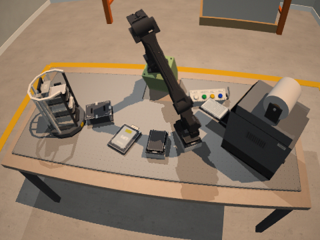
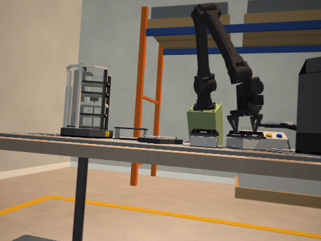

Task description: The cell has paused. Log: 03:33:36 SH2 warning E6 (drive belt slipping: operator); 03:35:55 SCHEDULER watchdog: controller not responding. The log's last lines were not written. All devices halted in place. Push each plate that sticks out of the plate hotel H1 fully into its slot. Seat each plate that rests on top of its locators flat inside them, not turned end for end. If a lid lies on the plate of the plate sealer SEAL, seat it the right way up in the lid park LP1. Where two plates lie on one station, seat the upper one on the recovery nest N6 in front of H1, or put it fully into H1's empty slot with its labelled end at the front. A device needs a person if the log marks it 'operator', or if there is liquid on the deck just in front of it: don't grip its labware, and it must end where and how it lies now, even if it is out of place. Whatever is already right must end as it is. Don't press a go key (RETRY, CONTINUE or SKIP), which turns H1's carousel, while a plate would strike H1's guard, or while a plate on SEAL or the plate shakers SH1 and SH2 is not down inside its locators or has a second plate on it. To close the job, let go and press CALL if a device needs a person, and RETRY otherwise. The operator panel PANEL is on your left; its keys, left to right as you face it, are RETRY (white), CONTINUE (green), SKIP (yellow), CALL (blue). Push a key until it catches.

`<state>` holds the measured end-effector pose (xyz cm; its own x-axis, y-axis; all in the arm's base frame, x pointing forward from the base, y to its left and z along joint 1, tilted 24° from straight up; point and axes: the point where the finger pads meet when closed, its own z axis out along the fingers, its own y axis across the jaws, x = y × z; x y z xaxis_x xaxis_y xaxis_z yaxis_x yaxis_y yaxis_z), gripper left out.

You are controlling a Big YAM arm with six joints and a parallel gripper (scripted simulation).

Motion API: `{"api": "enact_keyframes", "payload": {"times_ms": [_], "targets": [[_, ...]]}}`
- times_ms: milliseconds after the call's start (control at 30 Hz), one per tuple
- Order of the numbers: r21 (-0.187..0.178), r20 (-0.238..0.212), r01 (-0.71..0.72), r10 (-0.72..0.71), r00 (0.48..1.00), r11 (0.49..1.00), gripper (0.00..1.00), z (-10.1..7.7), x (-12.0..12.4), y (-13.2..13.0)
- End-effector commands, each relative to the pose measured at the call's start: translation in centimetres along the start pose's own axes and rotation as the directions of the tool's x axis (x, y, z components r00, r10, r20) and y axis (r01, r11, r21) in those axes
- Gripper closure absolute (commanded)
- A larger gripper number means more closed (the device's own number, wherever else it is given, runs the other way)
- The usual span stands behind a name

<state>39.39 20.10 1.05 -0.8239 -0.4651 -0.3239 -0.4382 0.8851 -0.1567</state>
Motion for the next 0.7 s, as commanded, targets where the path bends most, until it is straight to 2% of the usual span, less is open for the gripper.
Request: {"api": "enact_keyframes", "payload": {"times_ms": [0,667], "targets": [[-0.001,0.002,-0.002,0.002,1.000,1.000,0.16,0.66,-0.26,-0.31],[-0.001,0.005,-0.003,0.003,1.000,1.000,0.16,0.82,-0.47,-0.36]]}}
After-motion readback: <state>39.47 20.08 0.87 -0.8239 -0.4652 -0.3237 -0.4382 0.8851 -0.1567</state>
